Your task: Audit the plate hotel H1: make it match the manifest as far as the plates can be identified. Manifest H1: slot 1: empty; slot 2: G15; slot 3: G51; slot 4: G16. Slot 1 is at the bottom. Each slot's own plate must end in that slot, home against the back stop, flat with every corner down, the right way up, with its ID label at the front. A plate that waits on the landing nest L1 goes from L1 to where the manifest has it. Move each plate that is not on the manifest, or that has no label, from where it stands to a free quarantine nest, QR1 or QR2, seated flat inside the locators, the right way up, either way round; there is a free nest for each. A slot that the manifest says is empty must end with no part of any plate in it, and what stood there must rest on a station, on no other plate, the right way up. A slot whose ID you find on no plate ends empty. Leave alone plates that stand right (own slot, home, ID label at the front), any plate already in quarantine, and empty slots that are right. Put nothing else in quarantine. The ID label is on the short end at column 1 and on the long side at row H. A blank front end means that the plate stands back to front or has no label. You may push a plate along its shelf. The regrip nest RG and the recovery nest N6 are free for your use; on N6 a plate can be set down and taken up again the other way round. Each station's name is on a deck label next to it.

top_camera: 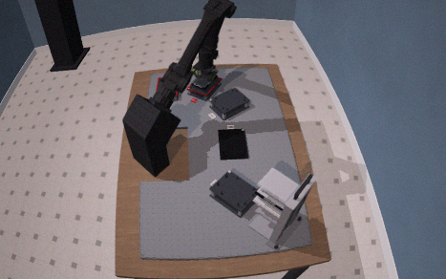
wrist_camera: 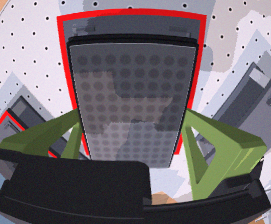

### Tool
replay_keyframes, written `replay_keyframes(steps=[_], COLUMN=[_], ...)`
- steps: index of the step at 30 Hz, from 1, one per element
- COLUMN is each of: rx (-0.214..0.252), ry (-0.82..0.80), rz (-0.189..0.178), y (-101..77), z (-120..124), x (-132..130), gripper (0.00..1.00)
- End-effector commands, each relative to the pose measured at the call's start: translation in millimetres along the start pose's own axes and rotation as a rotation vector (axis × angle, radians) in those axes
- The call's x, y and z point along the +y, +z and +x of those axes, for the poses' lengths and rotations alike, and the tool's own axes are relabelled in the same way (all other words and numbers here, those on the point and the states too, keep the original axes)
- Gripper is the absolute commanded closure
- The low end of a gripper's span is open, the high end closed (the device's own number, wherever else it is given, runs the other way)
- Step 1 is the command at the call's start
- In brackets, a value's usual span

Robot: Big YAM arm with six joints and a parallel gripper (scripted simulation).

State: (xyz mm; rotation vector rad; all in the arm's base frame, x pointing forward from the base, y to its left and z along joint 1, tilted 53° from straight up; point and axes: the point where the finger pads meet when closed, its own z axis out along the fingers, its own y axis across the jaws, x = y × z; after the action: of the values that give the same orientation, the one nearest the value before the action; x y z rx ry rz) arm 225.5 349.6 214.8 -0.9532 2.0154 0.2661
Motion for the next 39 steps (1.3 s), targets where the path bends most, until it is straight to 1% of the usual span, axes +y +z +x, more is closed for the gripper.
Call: replay_keyframes(steps=[1,2,3,5,9,12,14,18,19,20,21,24,27,29,31,32,35,36,39], rx=[-0.011,-0.029,-0.029,-0.015,-0.015,-0.024,-0.017,-0.016,-0.031,-0.031,-0.021,-0.022,-0.023,-0.032,-0.028,-0.023,-0.023,-0.023,-0.023], ry=[-0.006,-0.003,-0.003,-0.004,-0.008,0.000,-0.005,-0.008,0.000,0.002,-0.001,-0.006,-0.001,0.001,-0.001,0.003,0.003,0.003,0.003], rz=[0.004,-0.002,-0.002,0.004,-0.001,0.005,0.002,-0.002,0.001,0.003,0.005,-0.002,0.004,0.002,0.002,-0.003,-0.003,-0.003,-0.003], y=[1.8,-5.5,-2.4,4.2,6.3,6.0,9.7,10.6,5.5,8.6,12.7,14.1,16.7,15.5,16.9,13.4,13.4,13.4,13.4], z=[-5,-10,-11,-7,-7,-10,-9,-8,-13,-14,-11,-12,-13,-16,-16,-11,-11,-11,-11], x=[-3,-2,-2,-3,0,-4,-2,0,-3,-4,-4,0,-3,-3,-3,0,0,0,0], gripper=[0.14,0.14,0.14,0.14,0.14,0.14,0.14,0.14,0.14,0.14,0.14,0.14,0.14,0.14,0.14,0.14,0.14,0.00,0.00])
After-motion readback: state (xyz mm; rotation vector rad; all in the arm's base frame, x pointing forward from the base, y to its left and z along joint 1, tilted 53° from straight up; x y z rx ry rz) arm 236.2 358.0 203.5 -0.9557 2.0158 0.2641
